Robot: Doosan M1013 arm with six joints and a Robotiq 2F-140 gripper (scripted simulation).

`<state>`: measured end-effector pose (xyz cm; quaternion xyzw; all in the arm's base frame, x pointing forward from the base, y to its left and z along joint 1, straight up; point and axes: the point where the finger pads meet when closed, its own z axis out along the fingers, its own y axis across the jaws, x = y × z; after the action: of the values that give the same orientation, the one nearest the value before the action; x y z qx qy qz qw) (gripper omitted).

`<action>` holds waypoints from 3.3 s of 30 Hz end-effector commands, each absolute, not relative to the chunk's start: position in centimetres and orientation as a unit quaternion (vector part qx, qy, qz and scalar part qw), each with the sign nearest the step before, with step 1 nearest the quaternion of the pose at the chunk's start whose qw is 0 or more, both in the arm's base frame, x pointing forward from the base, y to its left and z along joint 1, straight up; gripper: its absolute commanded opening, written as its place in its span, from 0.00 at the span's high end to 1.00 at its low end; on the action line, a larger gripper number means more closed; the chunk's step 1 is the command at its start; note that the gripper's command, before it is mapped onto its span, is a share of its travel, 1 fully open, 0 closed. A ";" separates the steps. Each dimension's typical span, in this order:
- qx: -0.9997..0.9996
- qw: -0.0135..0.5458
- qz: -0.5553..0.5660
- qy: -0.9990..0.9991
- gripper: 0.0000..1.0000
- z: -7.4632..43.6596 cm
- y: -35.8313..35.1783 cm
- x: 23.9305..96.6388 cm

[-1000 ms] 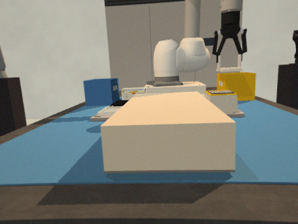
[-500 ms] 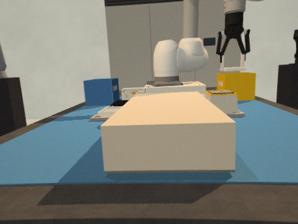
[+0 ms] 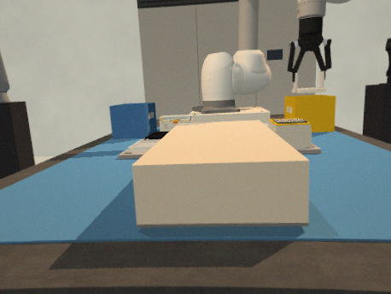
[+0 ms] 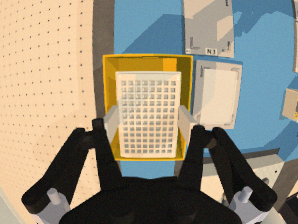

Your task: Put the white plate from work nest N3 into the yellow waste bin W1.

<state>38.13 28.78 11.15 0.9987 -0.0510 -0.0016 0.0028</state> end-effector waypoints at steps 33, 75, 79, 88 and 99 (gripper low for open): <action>0.999 0.002 -0.001 -0.053 0.90 11.2 28.9 37.7; 0.999 0.002 -0.001 -0.053 0.90 11.2 28.9 37.7; 0.999 0.002 -0.001 -0.053 0.90 11.2 28.9 37.7; 0.999 0.002 -0.001 -0.053 0.90 10.9 28.9 37.7; 0.999 0.002 -0.001 -0.053 0.90 9.4 28.9 37.7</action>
<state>38.08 28.90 10.32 0.9987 -0.0511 0.0024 -0.0002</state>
